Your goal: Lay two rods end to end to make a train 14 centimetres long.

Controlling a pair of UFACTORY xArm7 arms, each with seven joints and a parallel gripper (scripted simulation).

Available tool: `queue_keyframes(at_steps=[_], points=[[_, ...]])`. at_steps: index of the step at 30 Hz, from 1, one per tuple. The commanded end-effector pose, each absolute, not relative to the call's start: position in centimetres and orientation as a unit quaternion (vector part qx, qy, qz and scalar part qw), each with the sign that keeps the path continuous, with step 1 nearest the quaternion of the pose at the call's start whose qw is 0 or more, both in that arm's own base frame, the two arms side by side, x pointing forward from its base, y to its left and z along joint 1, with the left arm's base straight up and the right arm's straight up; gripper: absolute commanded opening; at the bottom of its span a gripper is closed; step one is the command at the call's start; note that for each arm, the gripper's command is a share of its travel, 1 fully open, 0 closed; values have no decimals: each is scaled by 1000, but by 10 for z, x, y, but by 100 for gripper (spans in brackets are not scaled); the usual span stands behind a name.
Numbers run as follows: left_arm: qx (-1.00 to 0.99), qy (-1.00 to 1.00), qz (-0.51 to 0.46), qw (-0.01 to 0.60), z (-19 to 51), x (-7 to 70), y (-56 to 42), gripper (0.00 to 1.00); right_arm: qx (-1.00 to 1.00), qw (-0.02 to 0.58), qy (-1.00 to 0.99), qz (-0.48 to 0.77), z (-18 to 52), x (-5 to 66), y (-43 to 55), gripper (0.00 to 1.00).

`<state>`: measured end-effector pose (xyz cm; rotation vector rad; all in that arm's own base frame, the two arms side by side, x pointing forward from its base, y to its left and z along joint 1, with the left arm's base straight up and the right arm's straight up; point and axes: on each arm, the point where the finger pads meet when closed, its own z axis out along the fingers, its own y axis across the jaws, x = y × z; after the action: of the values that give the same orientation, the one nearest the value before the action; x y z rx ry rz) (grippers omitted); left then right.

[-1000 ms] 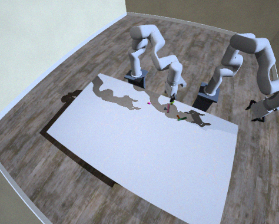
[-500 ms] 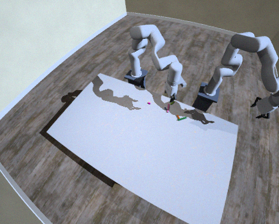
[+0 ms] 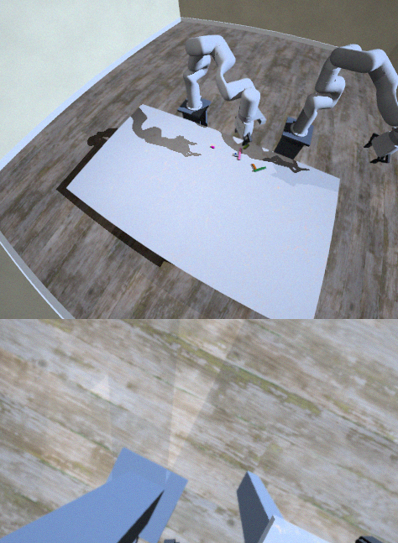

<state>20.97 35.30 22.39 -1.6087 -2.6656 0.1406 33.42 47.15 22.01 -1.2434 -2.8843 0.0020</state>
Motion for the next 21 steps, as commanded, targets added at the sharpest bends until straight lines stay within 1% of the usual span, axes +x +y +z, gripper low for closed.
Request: queue_keyframes(at_steps=[1,6,9,13,16,20,21], points=[[-535,-844,40,7,228,193,363,100,-396,0,-918,-3,223,335,472,100],[-549,-835,37,5,230,178,370,100,-397,0,-918,-3,223,335,473,100],[-558,-829,36,3,231,168,373,100,-429,0,-903,-3,216,340,480,100],[-570,-821,33,1,232,155,378,100,-542,0,-840,-3,184,358,510,100],[-580,-814,31,0,234,145,382,100,-588,0,-809,-6,155,369,531,100],[-586,-810,29,0,234,138,384,100,-622,1,-783,-7,142,373,540,100],[-593,-805,27,-1,235,129,386,100,-670,1,-742,-6,134,375,545,100]])
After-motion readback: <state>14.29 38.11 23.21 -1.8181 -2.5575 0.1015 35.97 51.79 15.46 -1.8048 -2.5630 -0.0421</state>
